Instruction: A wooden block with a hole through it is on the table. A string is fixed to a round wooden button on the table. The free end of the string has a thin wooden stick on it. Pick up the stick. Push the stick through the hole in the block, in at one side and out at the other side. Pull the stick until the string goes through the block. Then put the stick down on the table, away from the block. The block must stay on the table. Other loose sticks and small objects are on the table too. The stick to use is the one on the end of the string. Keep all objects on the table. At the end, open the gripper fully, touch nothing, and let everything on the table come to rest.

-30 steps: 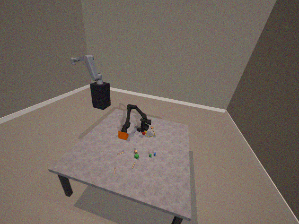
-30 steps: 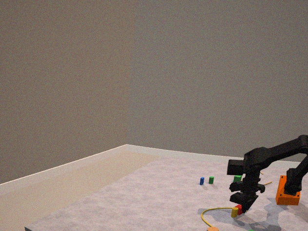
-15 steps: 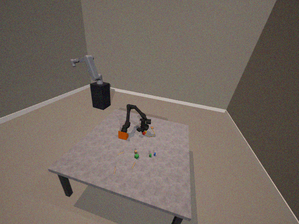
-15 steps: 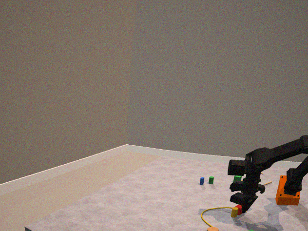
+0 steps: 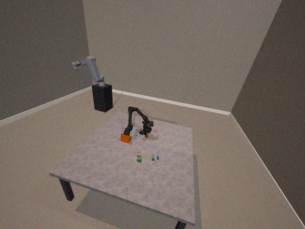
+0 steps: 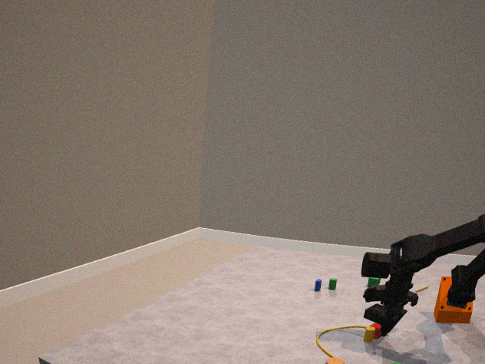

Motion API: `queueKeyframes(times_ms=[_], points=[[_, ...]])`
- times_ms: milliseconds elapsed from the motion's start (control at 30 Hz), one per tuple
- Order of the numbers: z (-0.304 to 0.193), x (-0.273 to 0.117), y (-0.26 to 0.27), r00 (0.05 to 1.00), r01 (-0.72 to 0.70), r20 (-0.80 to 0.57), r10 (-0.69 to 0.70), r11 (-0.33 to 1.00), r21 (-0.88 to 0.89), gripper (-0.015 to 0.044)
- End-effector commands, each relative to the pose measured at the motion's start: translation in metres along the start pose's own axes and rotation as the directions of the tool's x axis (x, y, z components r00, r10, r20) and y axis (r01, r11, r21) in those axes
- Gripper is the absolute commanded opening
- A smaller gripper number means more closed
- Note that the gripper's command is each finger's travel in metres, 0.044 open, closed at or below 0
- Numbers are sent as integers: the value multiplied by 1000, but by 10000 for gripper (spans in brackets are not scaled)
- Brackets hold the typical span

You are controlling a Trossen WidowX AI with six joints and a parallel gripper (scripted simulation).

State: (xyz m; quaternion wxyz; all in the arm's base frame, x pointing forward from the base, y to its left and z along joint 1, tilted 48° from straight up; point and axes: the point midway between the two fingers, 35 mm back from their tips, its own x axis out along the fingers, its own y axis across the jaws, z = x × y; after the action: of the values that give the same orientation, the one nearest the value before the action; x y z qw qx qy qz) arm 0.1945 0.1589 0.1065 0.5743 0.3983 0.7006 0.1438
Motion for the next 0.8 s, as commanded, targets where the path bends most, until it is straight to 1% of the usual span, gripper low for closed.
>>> queueKeyframes(times_ms=[0,767], points=[[0,0,-1,1000,0,4,0,1000,4,0],[-25,-1,-3,1000,-13,3,13,1000,-2,0]])
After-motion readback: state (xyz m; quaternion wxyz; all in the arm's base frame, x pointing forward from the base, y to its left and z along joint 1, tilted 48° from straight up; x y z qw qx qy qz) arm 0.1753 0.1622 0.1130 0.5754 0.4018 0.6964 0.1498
